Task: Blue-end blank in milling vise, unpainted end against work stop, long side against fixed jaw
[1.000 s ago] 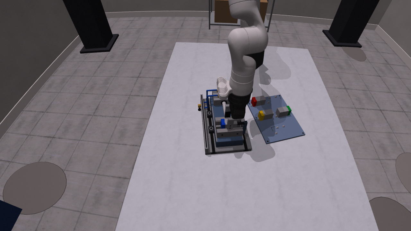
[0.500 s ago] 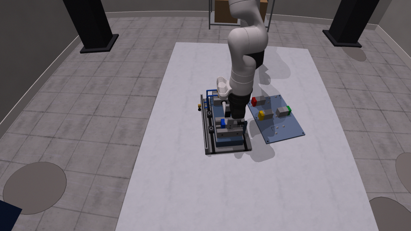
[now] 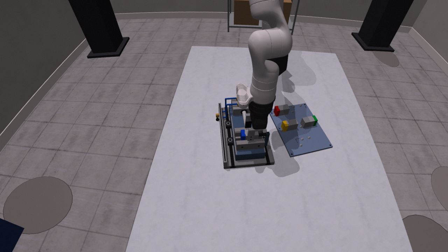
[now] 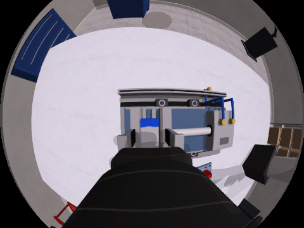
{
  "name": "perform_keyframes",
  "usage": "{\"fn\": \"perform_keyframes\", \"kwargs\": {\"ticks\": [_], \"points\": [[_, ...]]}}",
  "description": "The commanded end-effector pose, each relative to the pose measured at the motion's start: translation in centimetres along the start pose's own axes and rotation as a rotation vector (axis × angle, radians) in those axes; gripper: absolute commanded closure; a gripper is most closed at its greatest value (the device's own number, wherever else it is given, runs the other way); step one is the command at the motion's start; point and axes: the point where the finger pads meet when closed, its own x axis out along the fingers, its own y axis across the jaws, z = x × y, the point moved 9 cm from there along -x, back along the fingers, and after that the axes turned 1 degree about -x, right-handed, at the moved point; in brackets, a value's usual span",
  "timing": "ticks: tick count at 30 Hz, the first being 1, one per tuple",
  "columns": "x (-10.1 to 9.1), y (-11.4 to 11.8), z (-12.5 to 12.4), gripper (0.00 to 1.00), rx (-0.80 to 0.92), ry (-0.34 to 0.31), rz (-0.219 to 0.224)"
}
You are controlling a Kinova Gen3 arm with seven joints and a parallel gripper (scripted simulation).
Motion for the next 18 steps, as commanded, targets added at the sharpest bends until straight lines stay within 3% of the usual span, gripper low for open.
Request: {"fn": "perform_keyframes", "kwargs": {"ticks": [1, 18], "points": [[-0.25, -0.06, -0.01, 0.0, 0.001, -0.001, -0.002], [-0.33, -0.07, -0.01, 0.0, 0.001, -0.001, -0.002]]}}
